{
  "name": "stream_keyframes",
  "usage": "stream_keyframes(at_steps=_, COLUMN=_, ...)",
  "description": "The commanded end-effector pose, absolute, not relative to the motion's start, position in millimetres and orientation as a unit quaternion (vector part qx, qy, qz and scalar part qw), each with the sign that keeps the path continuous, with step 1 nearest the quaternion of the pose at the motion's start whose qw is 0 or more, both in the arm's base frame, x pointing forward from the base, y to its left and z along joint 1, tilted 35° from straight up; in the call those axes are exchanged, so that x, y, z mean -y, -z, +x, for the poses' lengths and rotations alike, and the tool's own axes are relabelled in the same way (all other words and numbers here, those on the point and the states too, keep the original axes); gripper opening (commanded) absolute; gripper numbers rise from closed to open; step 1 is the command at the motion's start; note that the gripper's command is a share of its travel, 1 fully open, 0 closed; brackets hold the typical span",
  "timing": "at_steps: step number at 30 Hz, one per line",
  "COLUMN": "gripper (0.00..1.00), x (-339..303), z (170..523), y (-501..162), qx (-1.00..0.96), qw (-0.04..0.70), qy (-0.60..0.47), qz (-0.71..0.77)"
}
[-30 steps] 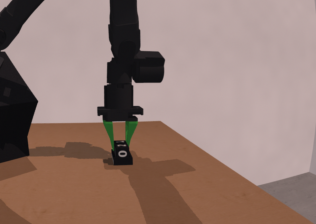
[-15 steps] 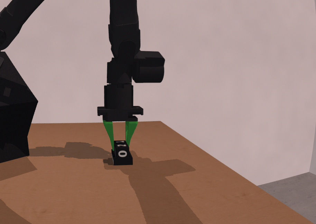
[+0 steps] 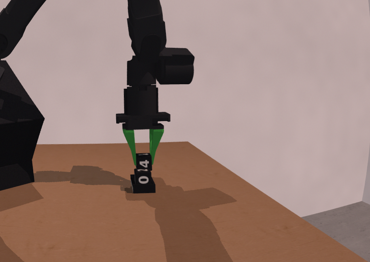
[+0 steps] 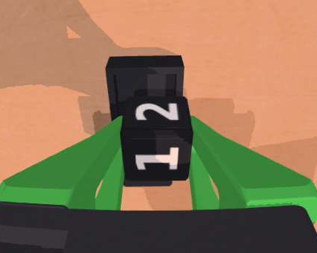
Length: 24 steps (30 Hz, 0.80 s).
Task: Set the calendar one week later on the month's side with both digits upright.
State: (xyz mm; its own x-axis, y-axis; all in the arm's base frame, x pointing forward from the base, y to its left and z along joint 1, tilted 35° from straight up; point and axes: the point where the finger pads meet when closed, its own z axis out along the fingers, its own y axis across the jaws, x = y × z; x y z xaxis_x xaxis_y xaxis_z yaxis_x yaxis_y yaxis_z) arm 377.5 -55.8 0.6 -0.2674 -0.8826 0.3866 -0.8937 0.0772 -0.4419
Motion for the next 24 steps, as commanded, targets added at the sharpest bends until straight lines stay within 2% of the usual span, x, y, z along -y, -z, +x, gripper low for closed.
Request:
stream_keyframes(at_steps=1, gripper=0.26, x=39.2, z=376.6, y=-27.1, qx=0.732, qw=-0.002, qy=-0.312, qz=0.605)
stream_keyframes(at_steps=11, gripper=0.26, x=13.8, z=355.2, y=-72.3, qx=0.733, qw=-0.003, qy=-0.311, qz=0.605)
stream_keyframes(at_steps=16, gripper=0.26, x=13.0, z=344.6, y=-57.5, qx=0.731, qw=0.018, qy=-0.296, qz=0.614)
stream_keyframes(at_steps=24, gripper=0.26, x=12.6, z=346.2, y=-66.9, qx=0.733, qw=0.005, qy=-0.302, qz=0.61)
